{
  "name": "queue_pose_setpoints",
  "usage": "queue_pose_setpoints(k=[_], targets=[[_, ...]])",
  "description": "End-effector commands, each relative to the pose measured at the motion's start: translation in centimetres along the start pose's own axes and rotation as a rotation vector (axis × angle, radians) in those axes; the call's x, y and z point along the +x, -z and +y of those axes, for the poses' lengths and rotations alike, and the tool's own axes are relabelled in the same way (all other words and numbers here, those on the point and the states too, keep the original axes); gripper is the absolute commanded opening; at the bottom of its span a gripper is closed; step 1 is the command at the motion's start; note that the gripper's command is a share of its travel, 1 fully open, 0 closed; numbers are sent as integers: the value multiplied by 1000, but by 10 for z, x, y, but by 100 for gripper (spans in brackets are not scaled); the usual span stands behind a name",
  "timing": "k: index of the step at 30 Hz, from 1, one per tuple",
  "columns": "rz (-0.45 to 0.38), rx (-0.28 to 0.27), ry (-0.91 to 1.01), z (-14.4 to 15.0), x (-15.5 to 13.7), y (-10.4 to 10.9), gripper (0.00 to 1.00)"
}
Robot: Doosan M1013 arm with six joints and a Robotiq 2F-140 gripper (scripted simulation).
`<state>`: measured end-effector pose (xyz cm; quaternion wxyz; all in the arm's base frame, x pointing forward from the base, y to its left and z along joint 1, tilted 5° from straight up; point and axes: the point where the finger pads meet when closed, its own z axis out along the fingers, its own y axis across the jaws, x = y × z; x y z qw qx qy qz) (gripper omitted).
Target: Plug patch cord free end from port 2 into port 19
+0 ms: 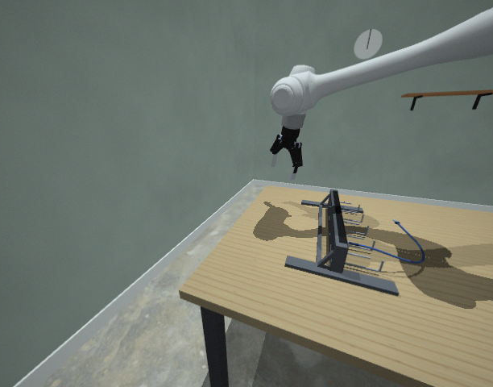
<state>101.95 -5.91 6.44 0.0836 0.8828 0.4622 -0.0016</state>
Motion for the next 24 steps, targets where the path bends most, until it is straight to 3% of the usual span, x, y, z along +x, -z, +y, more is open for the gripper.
queue_pose_setpoints(k=[1,19,24], targets=[[0,0,0,0,0,0,100],[0,1,4,-1,-2,0,100],[0,26,104,-30,-46,1,100]])
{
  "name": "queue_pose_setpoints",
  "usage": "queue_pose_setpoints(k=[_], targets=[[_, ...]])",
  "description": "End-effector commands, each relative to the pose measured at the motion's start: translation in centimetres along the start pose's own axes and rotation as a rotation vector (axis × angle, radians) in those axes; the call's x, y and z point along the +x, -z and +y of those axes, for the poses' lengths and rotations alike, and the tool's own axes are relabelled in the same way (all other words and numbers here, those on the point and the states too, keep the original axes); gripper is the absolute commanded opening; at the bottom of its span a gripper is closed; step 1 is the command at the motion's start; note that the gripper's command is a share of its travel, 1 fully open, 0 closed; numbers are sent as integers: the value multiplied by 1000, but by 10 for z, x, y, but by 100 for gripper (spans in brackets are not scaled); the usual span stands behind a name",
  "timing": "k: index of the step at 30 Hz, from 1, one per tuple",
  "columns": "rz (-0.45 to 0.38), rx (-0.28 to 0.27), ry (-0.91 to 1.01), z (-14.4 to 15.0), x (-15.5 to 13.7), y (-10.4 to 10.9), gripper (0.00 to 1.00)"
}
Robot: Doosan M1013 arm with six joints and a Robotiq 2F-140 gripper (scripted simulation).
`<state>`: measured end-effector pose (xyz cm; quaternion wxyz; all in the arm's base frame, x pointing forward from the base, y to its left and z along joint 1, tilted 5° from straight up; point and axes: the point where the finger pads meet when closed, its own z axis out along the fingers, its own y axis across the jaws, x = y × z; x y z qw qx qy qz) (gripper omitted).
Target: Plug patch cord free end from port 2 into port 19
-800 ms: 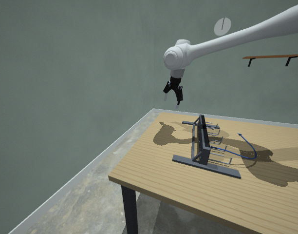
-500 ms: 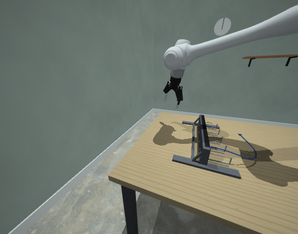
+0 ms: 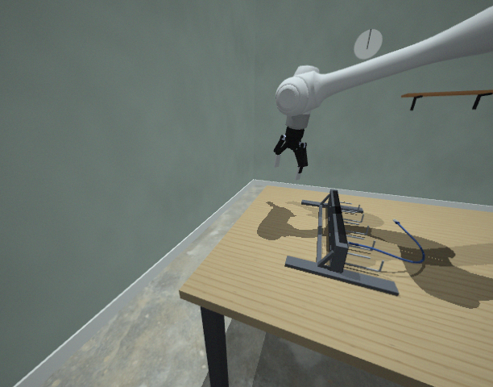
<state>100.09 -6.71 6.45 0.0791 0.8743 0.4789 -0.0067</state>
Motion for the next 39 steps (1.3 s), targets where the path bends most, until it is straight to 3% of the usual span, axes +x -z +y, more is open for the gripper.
queue_pose_setpoints(k=[1,8,10,11,25,27,28,39], targets=[[2,19,80,-25,-34,0,100],[7,48,196,-69,-84,0,100],[7,48,196,-69,-84,0,100],[11,59,242,-88,-104,-1,100],[34,108,443,-188,-189,-4,100],[34,108,443,-188,-189,-4,100],[40,117,483,-210,-205,-5,100],[67,148,624,-298,-260,-10,100]])
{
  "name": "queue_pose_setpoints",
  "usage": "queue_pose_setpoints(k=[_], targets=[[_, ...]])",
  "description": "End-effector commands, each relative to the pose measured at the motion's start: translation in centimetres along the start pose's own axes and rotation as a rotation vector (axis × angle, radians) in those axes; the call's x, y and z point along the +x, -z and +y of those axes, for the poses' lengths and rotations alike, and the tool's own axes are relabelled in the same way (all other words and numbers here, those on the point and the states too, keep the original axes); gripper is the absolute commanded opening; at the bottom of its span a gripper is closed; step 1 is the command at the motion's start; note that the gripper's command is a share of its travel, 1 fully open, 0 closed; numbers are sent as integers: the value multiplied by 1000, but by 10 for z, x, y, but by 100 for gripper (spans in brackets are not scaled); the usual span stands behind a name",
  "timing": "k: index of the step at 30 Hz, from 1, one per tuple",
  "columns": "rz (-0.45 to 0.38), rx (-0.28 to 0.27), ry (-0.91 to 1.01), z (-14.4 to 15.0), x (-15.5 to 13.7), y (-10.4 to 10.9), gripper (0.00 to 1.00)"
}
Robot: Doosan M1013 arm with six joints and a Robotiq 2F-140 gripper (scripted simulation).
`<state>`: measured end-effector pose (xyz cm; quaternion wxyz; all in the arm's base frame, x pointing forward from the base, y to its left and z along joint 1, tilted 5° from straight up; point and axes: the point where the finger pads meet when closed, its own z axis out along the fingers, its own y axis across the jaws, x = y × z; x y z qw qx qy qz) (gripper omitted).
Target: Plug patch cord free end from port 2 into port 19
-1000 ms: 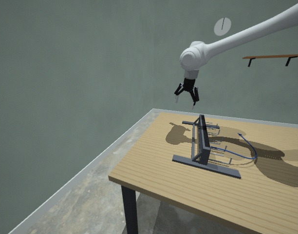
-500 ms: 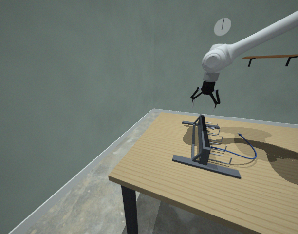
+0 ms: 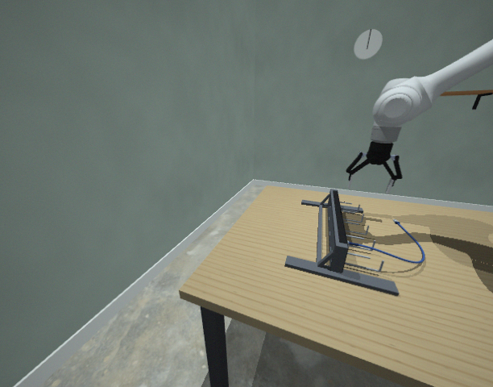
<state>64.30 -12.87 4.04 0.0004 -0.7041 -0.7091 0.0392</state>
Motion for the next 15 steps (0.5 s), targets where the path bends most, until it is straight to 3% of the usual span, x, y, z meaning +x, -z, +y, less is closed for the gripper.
queue_pose_setpoints(k=[1,3,5,6,11,15], targets=[[13,6,58,-42,1,-6,100],[18,10,84,-61,3,-10,100],[18,10,84,-61,3,-10,100],[25,16,119,-88,5,-15,100],[38,24,177,-133,11,-24,100],[40,26,188,-141,12,-25,100]])
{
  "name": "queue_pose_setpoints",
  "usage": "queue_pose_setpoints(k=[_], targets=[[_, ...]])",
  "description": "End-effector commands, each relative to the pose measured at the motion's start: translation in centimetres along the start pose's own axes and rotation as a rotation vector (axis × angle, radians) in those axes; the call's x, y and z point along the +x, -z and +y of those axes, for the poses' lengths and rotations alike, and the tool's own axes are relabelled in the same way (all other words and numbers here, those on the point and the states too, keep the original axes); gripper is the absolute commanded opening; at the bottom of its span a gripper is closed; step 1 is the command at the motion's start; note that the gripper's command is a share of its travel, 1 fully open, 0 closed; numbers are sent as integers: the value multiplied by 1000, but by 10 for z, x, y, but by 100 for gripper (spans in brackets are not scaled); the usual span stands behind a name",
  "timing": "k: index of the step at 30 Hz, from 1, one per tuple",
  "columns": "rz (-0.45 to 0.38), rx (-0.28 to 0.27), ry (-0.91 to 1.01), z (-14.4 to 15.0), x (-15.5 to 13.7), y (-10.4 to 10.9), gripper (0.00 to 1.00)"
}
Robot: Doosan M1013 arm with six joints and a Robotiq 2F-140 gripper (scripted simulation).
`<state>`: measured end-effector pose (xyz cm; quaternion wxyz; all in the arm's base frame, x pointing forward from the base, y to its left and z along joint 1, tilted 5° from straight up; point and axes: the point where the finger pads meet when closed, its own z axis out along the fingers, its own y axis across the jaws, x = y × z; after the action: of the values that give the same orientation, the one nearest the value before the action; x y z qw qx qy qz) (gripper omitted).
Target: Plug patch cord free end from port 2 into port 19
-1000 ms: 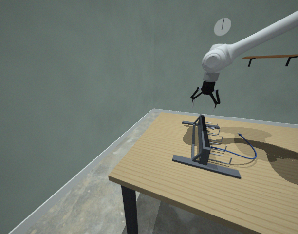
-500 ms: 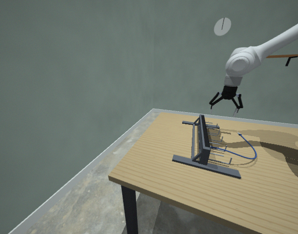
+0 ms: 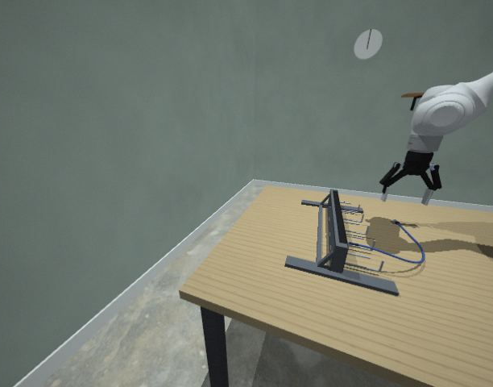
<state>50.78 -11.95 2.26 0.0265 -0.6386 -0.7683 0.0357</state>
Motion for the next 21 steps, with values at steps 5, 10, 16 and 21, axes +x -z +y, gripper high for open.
queue_pose_setpoints(k=[5,10,16,21], targets=[[3,-2,9,-7,2,-1,0],[3,-2,9,-7,2,-1,0],[3,-2,9,-7,2,-1,0],[3,-2,9,-7,2,-1,0]])
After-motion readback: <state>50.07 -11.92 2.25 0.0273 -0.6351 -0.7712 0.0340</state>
